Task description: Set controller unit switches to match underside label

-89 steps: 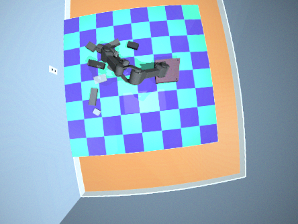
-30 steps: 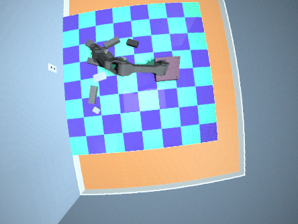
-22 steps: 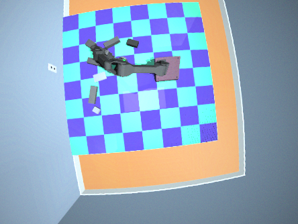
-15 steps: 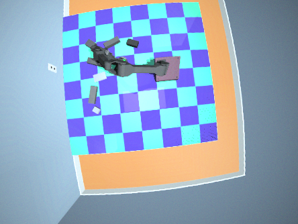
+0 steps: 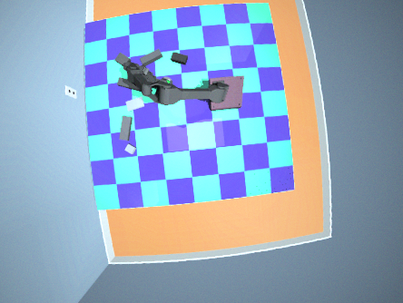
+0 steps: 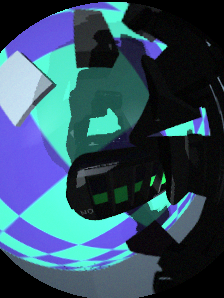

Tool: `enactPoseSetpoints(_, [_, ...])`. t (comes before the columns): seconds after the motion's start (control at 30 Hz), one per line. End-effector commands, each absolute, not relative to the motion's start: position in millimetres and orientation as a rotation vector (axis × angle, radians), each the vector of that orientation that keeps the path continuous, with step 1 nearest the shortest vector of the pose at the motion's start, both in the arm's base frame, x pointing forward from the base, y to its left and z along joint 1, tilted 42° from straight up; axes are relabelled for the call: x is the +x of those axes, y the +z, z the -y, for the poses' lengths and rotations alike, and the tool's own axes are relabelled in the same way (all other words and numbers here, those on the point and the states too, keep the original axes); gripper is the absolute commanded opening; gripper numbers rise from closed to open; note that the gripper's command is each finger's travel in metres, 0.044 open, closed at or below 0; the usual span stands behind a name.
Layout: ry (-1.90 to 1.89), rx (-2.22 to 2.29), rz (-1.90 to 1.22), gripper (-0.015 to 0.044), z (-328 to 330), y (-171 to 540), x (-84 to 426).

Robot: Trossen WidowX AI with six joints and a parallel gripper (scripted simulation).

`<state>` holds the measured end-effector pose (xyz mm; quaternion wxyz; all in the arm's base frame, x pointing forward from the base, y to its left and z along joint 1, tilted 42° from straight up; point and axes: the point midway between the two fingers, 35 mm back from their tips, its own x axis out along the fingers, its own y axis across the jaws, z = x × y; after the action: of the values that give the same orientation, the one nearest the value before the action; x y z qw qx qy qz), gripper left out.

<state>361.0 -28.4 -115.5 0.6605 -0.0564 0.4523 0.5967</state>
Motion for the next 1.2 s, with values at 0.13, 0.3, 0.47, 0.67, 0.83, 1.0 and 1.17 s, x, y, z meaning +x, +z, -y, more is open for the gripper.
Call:
enactPoseSetpoints(0.13, [1.352, -0.113, -1.028, 0.0000, 22, -112, 351])
enactPoseSetpoints(0.3, [1.352, -0.112, -1.028, 0.0000, 20, -110, 346])
enactPoseSetpoints(0.47, [1.352, -0.112, -1.029, 0.0000, 17, -108, 340])
enactPoseSetpoints(0.67, [1.353, -0.111, -1.029, 0.0000, 14, -106, 334])
enactPoseSetpoints(0.83, [1.342, -0.128, -1.016, 0.0000, 19, -104, 339])
enactPoseSetpoints(1.0, [1.348, -0.119, -1.026, 0.0000, 52, -89, 359])
enactPoseSetpoints(1.17, [1.351, -0.115, -1.029, 0.0000, 63, -83, 363])
